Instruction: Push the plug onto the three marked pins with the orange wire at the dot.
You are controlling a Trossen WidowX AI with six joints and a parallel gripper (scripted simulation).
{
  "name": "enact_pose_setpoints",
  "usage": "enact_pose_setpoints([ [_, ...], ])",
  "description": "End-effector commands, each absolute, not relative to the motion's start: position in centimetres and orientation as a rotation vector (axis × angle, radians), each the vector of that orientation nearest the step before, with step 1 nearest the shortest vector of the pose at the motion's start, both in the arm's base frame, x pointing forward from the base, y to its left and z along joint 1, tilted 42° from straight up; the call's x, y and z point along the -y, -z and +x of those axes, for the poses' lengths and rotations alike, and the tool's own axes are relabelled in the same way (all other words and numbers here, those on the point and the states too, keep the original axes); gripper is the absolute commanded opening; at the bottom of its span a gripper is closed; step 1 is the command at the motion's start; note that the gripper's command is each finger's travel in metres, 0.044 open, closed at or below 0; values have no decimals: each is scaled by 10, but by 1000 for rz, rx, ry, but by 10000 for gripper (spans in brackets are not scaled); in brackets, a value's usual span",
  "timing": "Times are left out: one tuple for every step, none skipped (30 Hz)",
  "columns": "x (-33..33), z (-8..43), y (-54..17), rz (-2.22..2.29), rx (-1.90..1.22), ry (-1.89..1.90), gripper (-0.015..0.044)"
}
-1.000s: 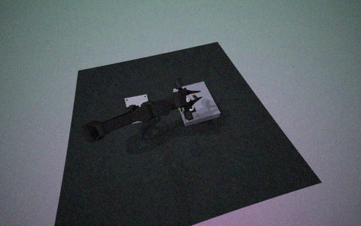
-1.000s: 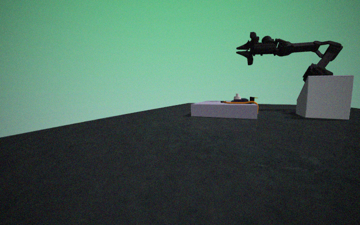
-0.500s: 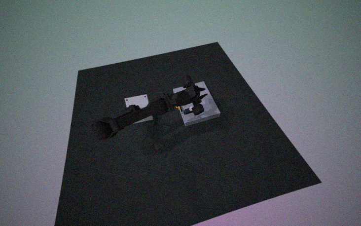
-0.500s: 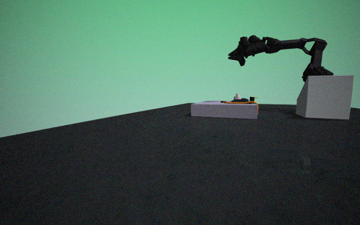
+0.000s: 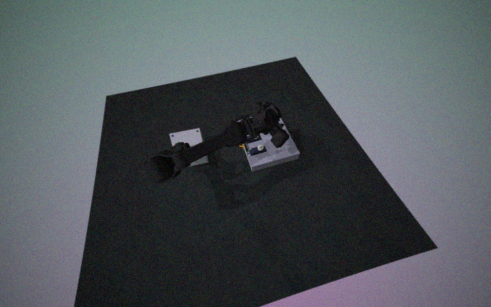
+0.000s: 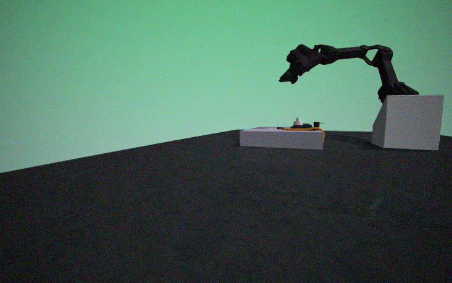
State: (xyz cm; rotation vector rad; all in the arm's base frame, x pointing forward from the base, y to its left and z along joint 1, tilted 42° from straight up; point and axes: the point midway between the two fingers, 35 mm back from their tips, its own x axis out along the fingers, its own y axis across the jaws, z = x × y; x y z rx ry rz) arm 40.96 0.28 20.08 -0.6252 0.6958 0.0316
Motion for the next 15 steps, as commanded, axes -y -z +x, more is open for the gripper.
enact_pose_setpoints([
  [-5, 417, -188, -717, -776, -63, 115],
  [-5, 418, -184, -738, -797, -72, 115],
  [-5, 419, -180, -759, -817, -81, 115],
  [-6, 420, -176, -780, -838, -90, 115],
  [-6, 421, -172, -801, -859, -100, 115],
  [-6, 422, -168, -822, -879, -110, 115],
  [-6, 423, -164, -843, -900, -120, 115],
  [-7, 424, -160, -865, -920, -131, 115],
  [-7, 425, -156, -886, -941, -142, 115],
  [-7, 426, -152, -907, -961, -153, 115],
  [-8, 426, -148, -929, -981, -165, 115],
  [-8, 427, -144, -950, -1001, -177, 115],
  [-8, 427, -140, -971, -1021, -190, 115],
  [-8, 428, -136, -993, -1041, -203, 115],
  [-9, 428, -132, -1014, -1061, -216, 115],
])
